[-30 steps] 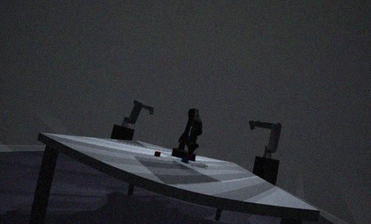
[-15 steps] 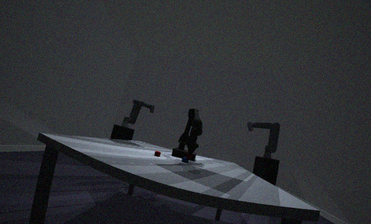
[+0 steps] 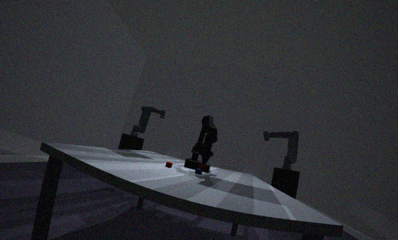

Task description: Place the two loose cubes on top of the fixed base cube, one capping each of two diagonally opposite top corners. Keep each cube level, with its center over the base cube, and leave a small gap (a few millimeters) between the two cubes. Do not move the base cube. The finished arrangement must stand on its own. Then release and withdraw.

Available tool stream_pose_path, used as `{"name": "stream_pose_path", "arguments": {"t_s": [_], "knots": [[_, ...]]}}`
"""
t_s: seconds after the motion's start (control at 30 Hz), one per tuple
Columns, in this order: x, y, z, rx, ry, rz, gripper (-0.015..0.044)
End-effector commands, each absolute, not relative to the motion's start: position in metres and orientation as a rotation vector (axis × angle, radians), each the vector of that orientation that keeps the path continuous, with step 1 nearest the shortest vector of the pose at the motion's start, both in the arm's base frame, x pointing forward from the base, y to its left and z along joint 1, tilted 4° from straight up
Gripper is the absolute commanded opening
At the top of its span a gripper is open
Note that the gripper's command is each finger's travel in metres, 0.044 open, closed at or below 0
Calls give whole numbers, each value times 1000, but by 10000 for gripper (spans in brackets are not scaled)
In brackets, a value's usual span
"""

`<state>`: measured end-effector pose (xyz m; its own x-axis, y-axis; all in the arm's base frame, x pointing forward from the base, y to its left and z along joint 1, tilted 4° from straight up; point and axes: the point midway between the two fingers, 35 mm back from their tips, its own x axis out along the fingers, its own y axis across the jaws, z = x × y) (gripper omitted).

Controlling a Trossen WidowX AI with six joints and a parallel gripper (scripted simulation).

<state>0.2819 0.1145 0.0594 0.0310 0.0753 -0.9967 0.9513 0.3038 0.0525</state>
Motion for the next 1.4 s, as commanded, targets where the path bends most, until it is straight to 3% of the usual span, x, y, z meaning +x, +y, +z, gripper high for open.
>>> {"name": "stream_pose_path", "arguments": {"t_s": [0.0,0.27,0.37,1.37], "knots": [[284,115,68,1048,1355,-903,205],[284,115,73,1048,1355,-903,205],[285,110,70,998,1377,-861,265],[329,7,86,-41,1523,134,265]]}}
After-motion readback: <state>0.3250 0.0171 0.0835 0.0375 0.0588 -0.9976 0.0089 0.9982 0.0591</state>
